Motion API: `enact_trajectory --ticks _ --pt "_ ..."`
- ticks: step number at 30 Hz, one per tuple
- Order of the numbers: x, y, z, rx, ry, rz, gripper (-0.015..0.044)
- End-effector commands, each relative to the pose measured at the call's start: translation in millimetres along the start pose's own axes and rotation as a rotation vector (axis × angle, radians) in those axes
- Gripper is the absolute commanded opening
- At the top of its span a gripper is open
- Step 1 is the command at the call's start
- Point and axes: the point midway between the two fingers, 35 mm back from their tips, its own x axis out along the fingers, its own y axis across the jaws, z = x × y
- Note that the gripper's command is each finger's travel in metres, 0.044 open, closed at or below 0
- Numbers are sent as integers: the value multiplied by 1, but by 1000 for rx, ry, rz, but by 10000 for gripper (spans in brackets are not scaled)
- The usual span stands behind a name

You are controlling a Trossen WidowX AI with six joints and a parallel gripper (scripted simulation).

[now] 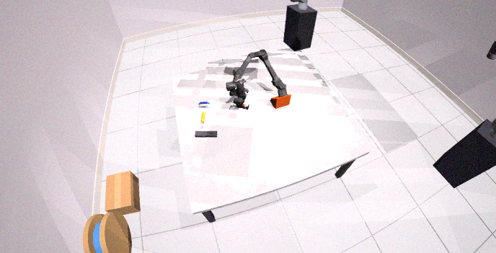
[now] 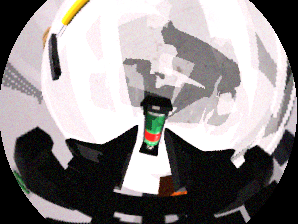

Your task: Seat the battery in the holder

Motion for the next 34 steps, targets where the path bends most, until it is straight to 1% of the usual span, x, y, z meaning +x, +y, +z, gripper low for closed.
enact_trajectory --ticks 1,3,9,11,34 --pt "-4 -1 2 9 -7 3 181" --pt "-7 2 0 1 -1 1 234" --pt "-67 13 -8 8 -3 5 391" --pt "-74 13 -9 9 -4 5 440" --pt "-73 17 -11 9 -4 5 440"
